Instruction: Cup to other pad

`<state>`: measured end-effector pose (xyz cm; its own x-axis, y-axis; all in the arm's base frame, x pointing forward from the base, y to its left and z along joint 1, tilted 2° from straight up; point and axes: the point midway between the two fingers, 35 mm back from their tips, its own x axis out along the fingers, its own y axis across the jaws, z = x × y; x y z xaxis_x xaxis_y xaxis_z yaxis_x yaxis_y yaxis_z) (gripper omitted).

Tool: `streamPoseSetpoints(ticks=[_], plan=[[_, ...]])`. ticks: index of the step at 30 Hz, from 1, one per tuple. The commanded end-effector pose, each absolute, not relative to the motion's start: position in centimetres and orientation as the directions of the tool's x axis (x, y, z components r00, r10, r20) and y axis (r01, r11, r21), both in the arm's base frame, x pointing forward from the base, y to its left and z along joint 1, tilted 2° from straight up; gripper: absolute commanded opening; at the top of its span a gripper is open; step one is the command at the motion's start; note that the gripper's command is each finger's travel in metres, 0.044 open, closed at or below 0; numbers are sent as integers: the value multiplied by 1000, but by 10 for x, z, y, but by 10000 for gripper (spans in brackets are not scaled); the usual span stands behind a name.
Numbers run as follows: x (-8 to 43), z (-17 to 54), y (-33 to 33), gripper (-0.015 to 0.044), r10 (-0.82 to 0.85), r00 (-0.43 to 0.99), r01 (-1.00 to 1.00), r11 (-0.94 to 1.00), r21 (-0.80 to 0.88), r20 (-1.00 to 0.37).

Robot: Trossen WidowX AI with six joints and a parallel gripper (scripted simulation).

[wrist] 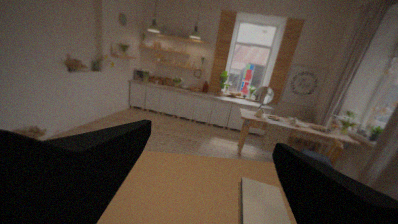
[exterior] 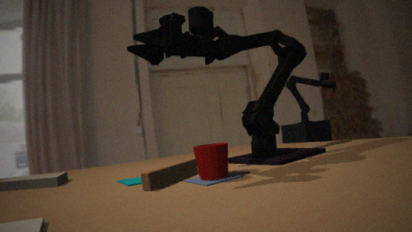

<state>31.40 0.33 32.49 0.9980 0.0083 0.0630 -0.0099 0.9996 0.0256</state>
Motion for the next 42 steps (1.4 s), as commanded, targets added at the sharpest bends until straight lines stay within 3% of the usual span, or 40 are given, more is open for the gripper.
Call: streamPoseSetpoints(ticks=[1, 5, 9, 12, 16, 19, 21, 42], plan=[[315, 322, 5, 374, 12, 999, -14, 999, 38, 47], [326, 263, 32, 269, 94, 956, -13, 959, 281, -278], [308, 196, 62, 164, 158, 757, 195, 872, 450, -634], [281, 163, 77, 148, 161, 559, 397, 810, 433, -813], [241, 137, 86, 148, 121, 296, 618, 732, 286, -947], [209, 129, 88, 148, 60, 90, 744, 660, 107, -994], [196, 128, 87, 148, 37, 27, 772, 634, 45, -999], [195, 116, 87, 148, 35, 22, 774, 632, 40, -999]])
